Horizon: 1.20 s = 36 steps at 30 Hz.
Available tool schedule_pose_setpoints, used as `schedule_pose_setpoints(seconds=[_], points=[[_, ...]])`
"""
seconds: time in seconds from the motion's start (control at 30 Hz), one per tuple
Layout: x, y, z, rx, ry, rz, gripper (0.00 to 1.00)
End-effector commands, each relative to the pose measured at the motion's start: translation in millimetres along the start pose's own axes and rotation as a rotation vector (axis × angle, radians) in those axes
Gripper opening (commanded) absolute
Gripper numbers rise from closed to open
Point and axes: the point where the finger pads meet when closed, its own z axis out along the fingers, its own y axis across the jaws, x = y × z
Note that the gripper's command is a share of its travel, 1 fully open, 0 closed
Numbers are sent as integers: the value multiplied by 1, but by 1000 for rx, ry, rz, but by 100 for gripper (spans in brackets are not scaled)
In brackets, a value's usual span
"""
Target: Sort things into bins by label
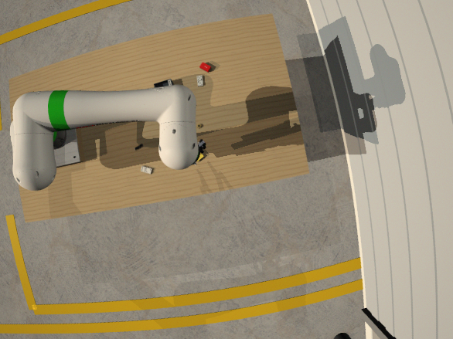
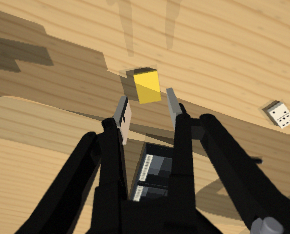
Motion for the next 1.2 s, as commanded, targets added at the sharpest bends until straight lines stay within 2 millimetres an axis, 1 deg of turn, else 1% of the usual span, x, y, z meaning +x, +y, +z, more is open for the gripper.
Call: schedule_pose_setpoints(seconds=[0.0, 0.9, 1.17], points=[[0, 0, 0, 0, 0, 0, 40], [-4, -1, 0, 0, 0, 0, 40], [-4, -1, 32, 0, 0, 0, 40]])
